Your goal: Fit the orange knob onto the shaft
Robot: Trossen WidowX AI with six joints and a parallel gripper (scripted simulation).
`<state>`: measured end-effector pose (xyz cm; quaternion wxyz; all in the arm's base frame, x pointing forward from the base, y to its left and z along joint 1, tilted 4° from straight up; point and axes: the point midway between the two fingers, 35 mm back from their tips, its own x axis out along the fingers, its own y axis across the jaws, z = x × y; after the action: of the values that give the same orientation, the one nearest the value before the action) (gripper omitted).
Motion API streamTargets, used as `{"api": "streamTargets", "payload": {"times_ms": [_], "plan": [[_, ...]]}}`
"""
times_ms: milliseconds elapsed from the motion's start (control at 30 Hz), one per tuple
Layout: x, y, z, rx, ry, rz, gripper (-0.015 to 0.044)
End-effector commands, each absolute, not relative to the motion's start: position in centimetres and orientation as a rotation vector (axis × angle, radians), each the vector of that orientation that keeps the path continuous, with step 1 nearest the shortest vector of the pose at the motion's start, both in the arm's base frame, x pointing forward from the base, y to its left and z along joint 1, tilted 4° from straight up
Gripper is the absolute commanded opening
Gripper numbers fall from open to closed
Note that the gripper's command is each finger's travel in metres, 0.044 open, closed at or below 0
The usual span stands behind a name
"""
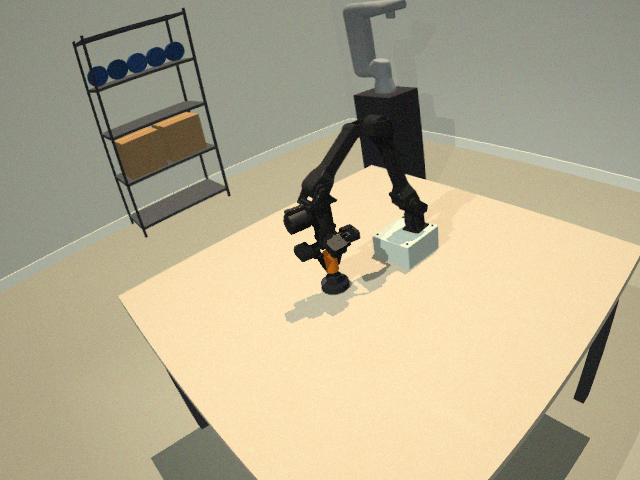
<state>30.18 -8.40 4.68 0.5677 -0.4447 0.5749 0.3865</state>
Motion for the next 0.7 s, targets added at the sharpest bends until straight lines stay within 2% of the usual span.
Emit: {"api": "streamTargets", "payload": {"times_ms": [0, 667], "plan": [[30.57, -8.48, 4.65, -1.066, 1.335, 0.919, 0.0000], [30.36, -8.40, 4.91, -1.086, 1.326, 0.938, 0.0000]]}}
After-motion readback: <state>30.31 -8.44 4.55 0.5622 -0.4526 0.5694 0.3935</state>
